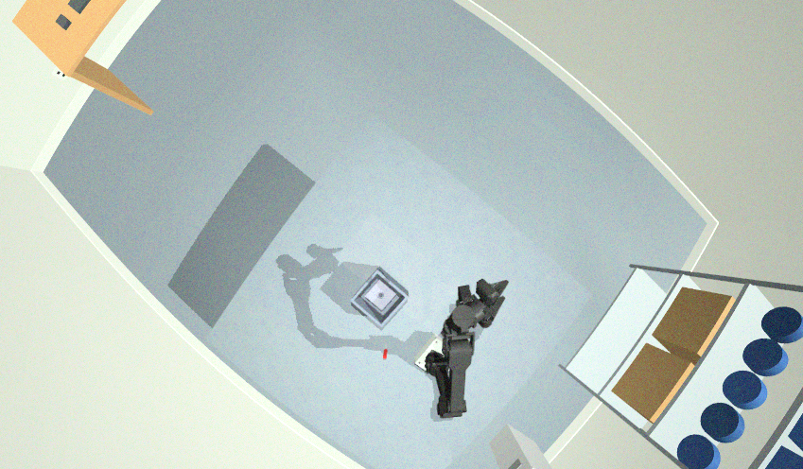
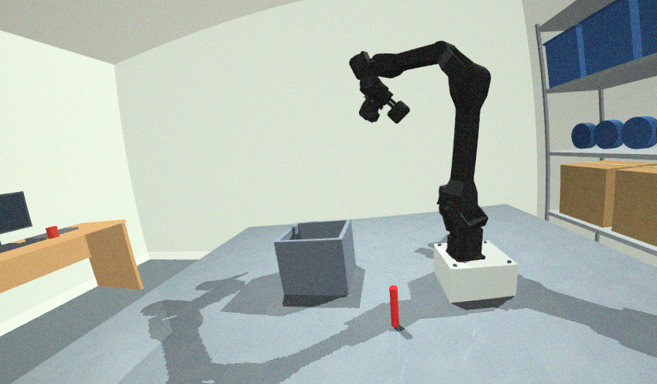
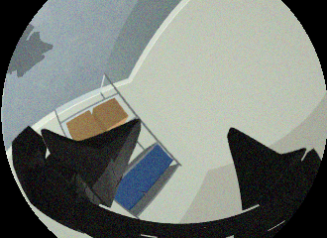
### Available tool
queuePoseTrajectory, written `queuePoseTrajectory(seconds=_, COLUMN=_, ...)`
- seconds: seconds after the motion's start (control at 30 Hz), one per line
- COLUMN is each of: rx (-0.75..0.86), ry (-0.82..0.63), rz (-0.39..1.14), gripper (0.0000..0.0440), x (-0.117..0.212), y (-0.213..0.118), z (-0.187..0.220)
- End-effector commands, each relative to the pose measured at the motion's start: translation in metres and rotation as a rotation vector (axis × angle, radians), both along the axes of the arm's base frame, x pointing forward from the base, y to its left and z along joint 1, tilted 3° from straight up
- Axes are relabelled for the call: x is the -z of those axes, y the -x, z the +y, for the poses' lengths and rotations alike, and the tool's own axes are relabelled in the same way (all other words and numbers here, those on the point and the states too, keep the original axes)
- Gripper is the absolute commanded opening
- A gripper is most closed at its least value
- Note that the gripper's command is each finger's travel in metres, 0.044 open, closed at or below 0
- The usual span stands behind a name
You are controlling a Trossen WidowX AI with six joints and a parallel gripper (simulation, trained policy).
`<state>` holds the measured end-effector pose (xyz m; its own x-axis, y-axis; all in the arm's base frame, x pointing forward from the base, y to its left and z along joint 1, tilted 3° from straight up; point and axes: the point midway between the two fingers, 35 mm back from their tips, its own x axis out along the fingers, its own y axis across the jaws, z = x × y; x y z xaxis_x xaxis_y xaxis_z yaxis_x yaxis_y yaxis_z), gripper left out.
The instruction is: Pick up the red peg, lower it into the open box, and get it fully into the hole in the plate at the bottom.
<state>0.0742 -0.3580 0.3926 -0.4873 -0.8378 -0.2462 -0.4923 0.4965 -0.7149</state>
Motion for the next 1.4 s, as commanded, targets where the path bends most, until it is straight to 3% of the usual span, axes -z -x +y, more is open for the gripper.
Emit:
queuePoseTrajectory(seconds=0.0, rx=-0.002, ry=0.000, rz=-0.007, gripper=0.0424, x=0.000, y=-0.002, z=0.001)
queuePoseTrajectory(seconds=0.07, rx=-0.017, ry=-0.001, rz=-0.032, gripper=0.0440, x=0.003, y=-0.008, z=0.002)
queuePoseTrajectory(seconds=0.8, rx=-0.173, ry=0.155, rz=-0.744, gripper=0.0440, x=0.010, y=-0.100, z=0.052)
queuePoseTrajectory(seconds=1.37, rx=-0.206, ry=0.068, rz=-1.325, gripper=0.0440, x=0.017, y=-0.159, z=0.115)
